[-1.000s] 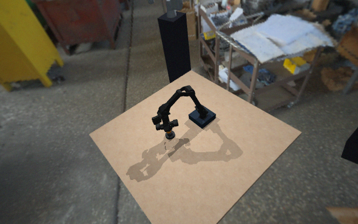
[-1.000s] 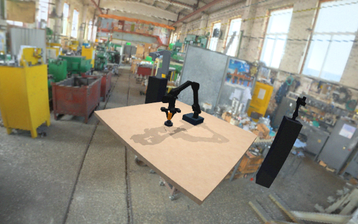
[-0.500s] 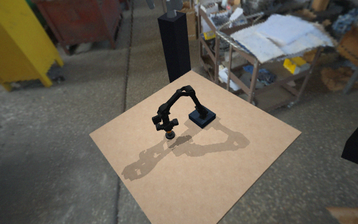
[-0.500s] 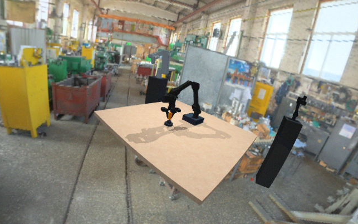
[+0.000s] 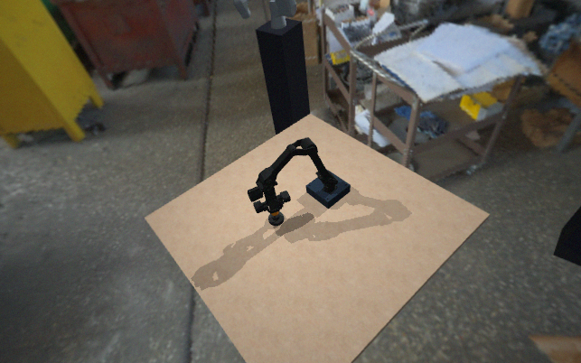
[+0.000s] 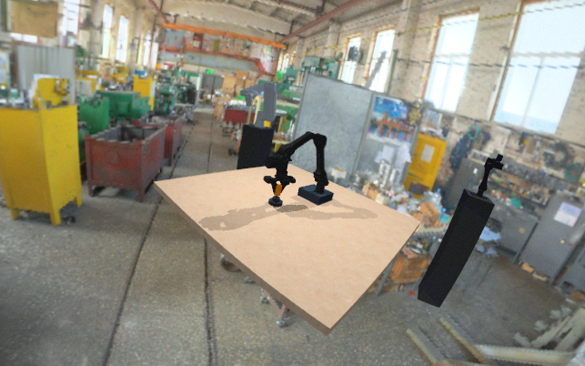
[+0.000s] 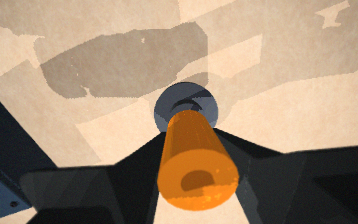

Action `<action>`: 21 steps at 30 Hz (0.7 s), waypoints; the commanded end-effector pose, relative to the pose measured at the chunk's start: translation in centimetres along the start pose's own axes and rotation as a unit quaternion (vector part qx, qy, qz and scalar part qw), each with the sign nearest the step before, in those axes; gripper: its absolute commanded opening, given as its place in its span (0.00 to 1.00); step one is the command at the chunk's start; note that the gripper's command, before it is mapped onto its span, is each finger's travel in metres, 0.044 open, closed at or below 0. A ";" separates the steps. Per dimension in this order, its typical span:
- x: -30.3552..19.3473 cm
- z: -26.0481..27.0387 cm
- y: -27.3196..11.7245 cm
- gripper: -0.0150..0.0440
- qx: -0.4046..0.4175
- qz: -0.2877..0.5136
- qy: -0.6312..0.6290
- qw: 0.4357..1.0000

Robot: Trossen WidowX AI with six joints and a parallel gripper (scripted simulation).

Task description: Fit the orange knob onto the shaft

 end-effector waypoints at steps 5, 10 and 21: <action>0.0 -0.1 0.1 0.25 -0.001 0.001 -0.002 1.000; 0.0 -0.2 -0.3 0.25 -0.001 0.001 -0.002 1.000; -0.1 -0.7 -0.5 0.25 -0.001 0.001 -0.107 0.994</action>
Point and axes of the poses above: the point midway between the two fingers, 35 mm back from their tips, its own y axis out along the fingers, its own z axis across the jaws, x = y × z, the point moved 4 cm from there along -y, back along the fingers, and after that the axes turned 8 degrees about -y, right-handed, at the moved point
